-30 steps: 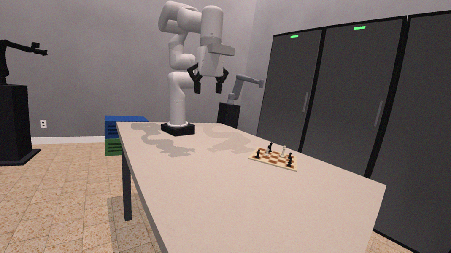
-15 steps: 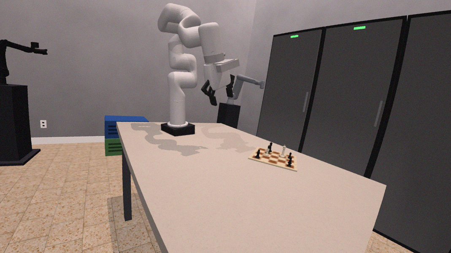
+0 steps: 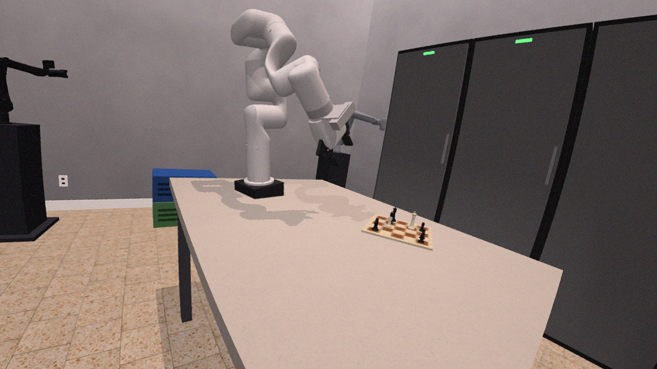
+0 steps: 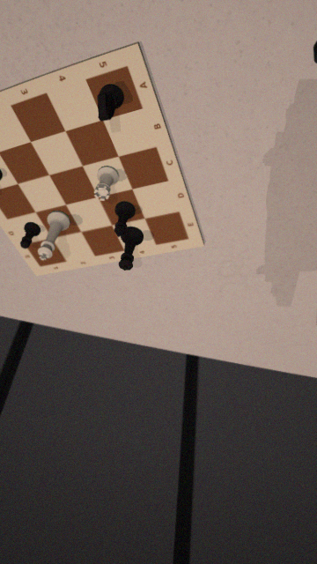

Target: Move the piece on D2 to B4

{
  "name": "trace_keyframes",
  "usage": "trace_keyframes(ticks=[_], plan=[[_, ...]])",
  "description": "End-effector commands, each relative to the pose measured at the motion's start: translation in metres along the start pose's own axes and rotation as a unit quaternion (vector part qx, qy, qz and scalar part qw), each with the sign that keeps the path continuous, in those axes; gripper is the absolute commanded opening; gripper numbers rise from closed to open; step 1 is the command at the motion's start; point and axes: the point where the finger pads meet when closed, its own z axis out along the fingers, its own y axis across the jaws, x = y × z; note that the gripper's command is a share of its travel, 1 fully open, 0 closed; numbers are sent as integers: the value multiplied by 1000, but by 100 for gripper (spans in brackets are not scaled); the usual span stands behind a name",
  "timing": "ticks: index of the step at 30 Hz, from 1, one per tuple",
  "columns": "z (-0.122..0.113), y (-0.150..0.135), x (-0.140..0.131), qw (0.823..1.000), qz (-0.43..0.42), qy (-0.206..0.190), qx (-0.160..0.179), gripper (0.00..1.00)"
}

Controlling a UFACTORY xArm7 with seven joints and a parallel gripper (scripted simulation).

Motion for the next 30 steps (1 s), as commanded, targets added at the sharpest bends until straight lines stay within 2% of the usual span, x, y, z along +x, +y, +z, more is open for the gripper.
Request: trace_keyframes(ticks=[1, 3, 5, 8, 11, 14, 15, 16, 18, 20, 23, 29, 30], plan=[[24, -14, 2, 998, -29, 18, 56, 100], [47, -26, 1, 993, -47, 44, 99, 100], [47, -26, 1, 993, -47, 44, 99, 100], [67, -32, -1, 987, -60, 74, 128, 100], [76, -34, -2, 984, -64, 91, 137, 100], [92, -34, -5, 979, -72, 124, 145, 100], [92, -34, -5, 979, -72, 124, 145, 100], [99, -32, -7, 976, -76, 141, 145, 100], [99, -32, -7, 976, -76, 141, 145, 100], [111, -26, -11, 972, -82, 173, 137, 100], [116, -22, -14, 970, -85, 189, 129, 100], [128, -7, -22, 964, -94, 232, 95, 100], [130, -2, -25, 961, -98, 244, 82, 100]])
